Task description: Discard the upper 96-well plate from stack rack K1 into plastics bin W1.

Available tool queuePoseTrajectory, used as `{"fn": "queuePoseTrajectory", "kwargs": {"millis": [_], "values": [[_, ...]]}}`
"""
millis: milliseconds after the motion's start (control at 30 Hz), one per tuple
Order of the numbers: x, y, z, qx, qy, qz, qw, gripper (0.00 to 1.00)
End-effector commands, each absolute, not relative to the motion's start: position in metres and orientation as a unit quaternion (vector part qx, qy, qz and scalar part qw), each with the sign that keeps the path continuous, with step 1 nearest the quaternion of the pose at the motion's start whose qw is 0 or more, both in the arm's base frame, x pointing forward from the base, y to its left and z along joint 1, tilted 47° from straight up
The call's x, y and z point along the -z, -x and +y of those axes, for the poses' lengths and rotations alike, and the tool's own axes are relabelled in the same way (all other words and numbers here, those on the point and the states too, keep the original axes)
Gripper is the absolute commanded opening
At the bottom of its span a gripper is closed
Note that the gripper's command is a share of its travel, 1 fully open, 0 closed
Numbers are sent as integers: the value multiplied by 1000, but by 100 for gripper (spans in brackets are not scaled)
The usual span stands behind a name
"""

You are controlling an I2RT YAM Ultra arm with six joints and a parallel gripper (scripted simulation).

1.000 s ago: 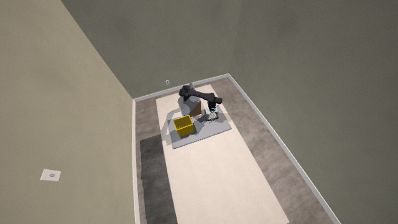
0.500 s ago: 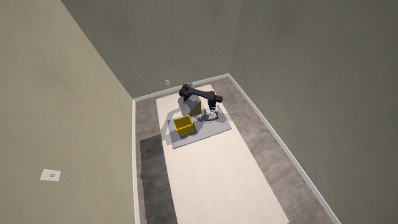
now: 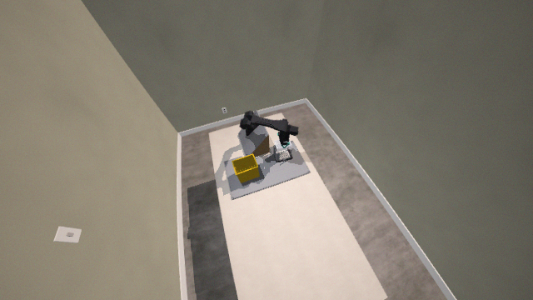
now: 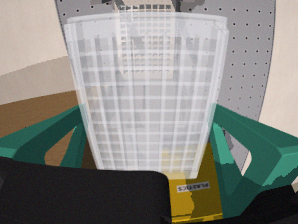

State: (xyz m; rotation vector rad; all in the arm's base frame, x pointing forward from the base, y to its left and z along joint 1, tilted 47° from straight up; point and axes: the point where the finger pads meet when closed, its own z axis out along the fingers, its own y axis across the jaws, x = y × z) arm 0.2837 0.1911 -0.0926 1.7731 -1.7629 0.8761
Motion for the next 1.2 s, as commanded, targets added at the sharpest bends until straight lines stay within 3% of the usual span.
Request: {"fn": "queuePoseTrajectory", "kwargs": {"millis": [0, 1167], "values": [[86, -280, 203, -320, -655, -642, 238, 0], [78, -278, 212, -320, -655, -642, 238, 0]]}}
